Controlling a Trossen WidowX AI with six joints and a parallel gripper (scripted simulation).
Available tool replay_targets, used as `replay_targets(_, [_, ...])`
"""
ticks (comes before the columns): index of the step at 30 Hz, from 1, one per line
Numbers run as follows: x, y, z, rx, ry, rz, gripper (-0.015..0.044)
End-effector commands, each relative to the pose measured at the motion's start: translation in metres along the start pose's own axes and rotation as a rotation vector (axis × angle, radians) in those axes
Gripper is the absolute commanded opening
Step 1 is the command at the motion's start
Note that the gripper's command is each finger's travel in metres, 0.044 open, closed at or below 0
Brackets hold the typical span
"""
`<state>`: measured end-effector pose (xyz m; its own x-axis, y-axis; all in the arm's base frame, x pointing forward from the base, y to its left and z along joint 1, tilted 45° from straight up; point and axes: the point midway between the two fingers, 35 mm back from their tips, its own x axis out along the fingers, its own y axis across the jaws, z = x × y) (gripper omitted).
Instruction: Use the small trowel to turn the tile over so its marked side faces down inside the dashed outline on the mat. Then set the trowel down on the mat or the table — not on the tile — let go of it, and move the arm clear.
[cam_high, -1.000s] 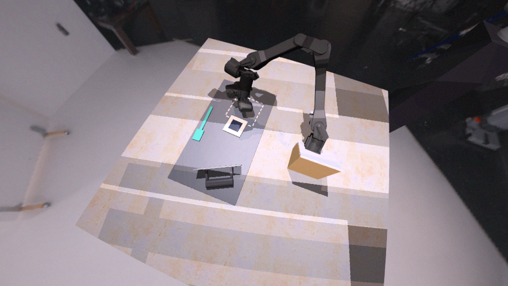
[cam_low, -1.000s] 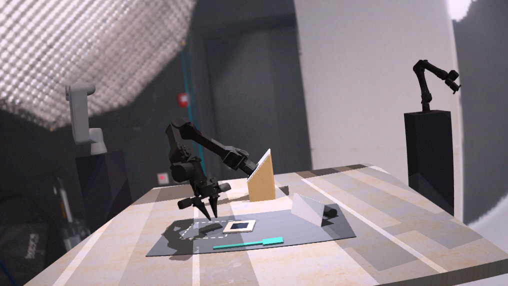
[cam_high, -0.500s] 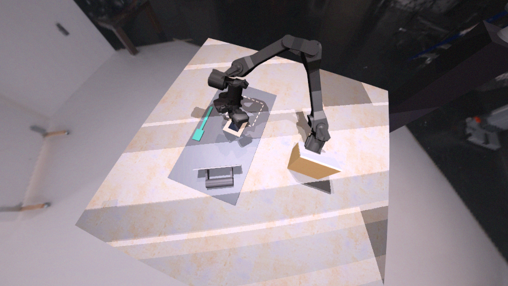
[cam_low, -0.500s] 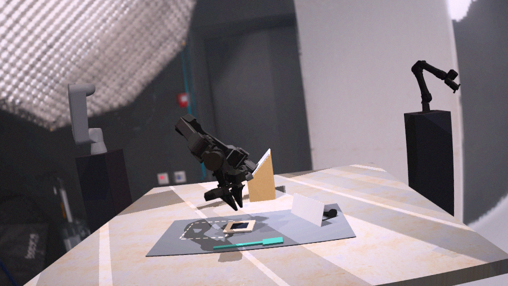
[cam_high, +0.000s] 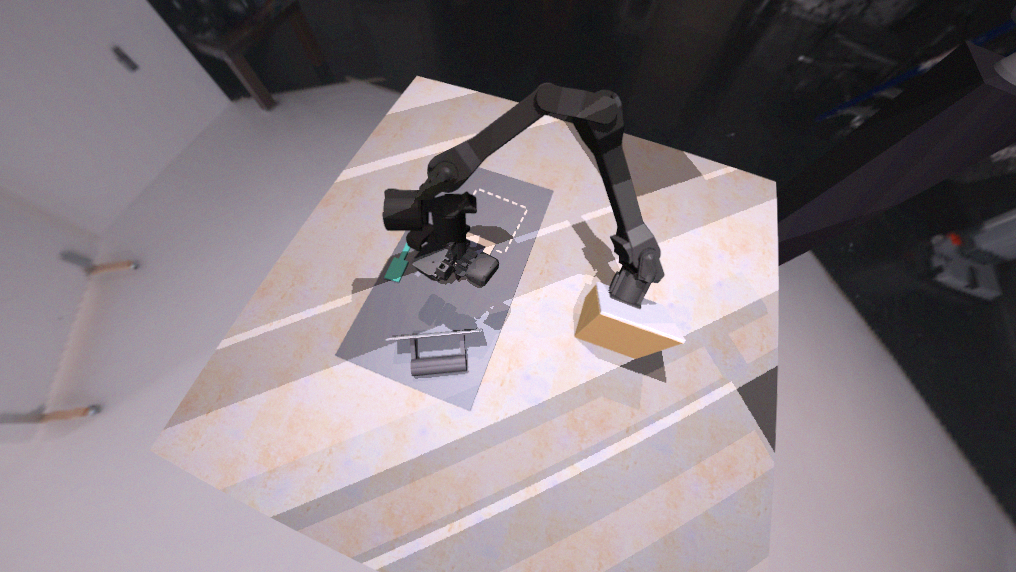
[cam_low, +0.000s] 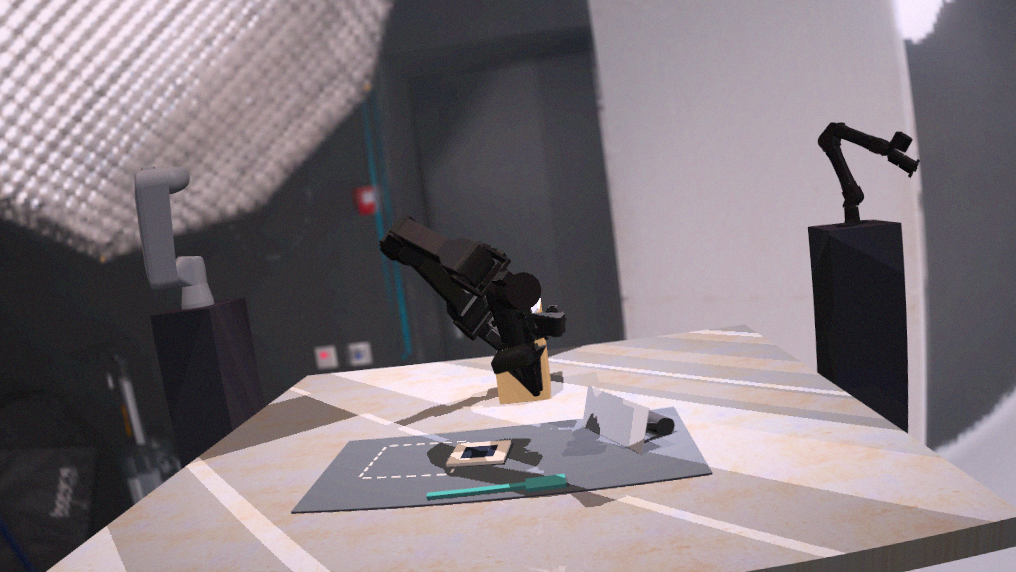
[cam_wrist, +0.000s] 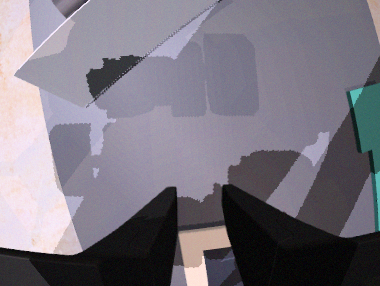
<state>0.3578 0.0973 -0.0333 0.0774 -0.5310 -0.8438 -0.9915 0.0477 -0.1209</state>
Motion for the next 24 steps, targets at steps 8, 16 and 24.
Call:
replay_targets(8, [0.003,0.048,0.061,-0.369,0.106,0.017,0.01])
replay_targets(16, [0.005,0.086,0.095,-0.624,0.195,0.02,0.01])
replay_targets(24, [0.004,0.09,0.098,-0.635,0.195,0.017,0.01])
